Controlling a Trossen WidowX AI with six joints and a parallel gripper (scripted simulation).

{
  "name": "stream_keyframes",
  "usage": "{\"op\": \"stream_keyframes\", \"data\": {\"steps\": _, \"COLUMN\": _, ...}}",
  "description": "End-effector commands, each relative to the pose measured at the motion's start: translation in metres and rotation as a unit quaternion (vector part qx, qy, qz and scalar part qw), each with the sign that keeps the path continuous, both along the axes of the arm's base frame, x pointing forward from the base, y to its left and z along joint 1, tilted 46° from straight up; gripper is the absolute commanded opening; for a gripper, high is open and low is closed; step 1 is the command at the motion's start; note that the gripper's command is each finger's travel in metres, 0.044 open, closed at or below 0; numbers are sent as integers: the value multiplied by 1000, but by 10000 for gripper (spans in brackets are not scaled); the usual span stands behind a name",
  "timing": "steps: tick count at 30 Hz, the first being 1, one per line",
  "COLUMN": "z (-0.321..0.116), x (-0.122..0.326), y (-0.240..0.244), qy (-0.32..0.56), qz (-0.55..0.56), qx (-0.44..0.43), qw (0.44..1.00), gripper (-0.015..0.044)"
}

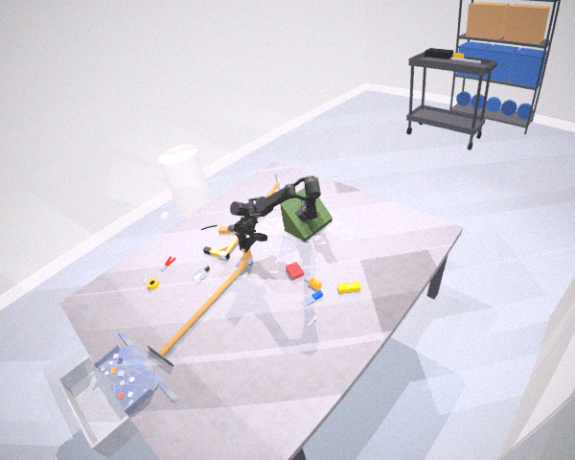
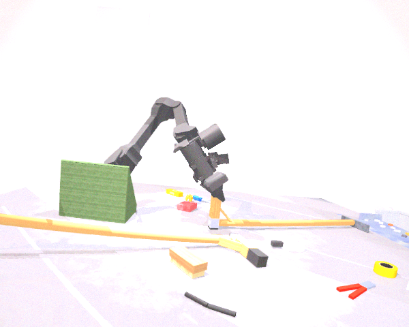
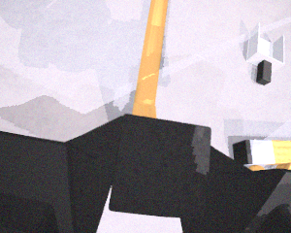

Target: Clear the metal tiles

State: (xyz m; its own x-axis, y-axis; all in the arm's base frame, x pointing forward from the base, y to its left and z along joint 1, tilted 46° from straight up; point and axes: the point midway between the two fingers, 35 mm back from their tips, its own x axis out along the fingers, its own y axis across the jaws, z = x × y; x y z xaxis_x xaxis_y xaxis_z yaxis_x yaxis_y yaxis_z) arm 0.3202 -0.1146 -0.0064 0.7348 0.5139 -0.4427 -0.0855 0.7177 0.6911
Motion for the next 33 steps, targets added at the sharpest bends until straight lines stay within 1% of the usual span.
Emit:
{"op": "stream_keyframes", "data": {"steps": 1, "z": 1, "x": 0, "y": -2, "qy": -1, "qz": 0, "qx": -1, "qw": 1000, "gripper": 0}}
{"op": "stream_keyframes", "data": {"steps": 33, "z": -23, "x": 2, "y": -30, "qy": 24, "qz": -26, "qx": 3, "qw": 999, "gripper": 0}}
